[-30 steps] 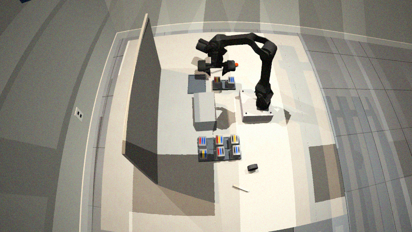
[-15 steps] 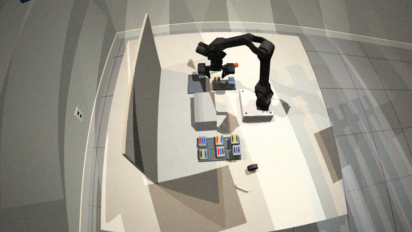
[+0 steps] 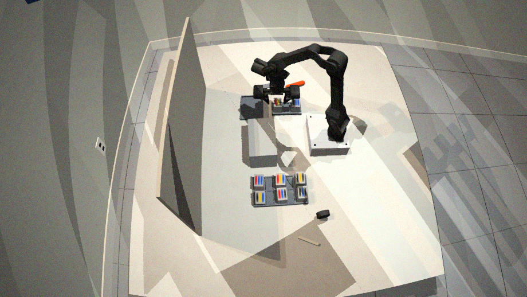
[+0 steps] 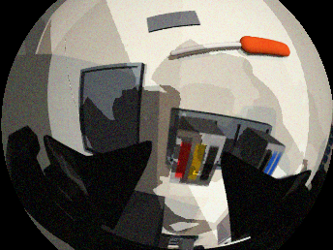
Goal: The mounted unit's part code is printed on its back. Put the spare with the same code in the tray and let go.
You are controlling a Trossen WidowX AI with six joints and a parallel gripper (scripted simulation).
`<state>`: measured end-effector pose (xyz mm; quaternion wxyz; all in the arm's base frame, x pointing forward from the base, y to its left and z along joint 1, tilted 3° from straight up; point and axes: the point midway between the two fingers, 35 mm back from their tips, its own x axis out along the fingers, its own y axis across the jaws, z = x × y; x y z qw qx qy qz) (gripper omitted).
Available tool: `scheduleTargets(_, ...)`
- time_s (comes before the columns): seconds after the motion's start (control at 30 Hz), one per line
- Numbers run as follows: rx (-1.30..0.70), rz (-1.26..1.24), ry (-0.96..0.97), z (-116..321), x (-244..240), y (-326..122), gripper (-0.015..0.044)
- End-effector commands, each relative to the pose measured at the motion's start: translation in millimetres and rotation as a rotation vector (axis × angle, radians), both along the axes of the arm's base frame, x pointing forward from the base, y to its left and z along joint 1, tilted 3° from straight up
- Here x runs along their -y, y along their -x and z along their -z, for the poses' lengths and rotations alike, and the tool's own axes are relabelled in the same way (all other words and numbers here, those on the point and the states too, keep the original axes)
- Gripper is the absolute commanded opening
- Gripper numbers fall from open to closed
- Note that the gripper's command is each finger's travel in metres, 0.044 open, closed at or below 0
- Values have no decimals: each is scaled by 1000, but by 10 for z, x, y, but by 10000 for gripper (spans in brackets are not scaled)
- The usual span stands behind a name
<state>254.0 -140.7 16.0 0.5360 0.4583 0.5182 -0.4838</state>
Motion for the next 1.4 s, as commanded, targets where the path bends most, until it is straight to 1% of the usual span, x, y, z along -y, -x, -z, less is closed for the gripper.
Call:
scheduleTargets(0.0,-9,-4,-1,94,-8,32,300)
scheduleTargets(0.3,-9,-4,-1,227,-11,51,300)
scheduleTargets(0.77,-9,-4,-1,230,-11,51,300)
scheduleTargets(0.93,-6,0,-3,220,-11,41,169)
scheduleTargets(1.2,-6,0,-3,220,-11,41,115)
scheduleTargets(1.33,-6,0,-3,220,-11,41,10)
scheduleTargets(1.37,-6,0,-3,220,-11,41,0)
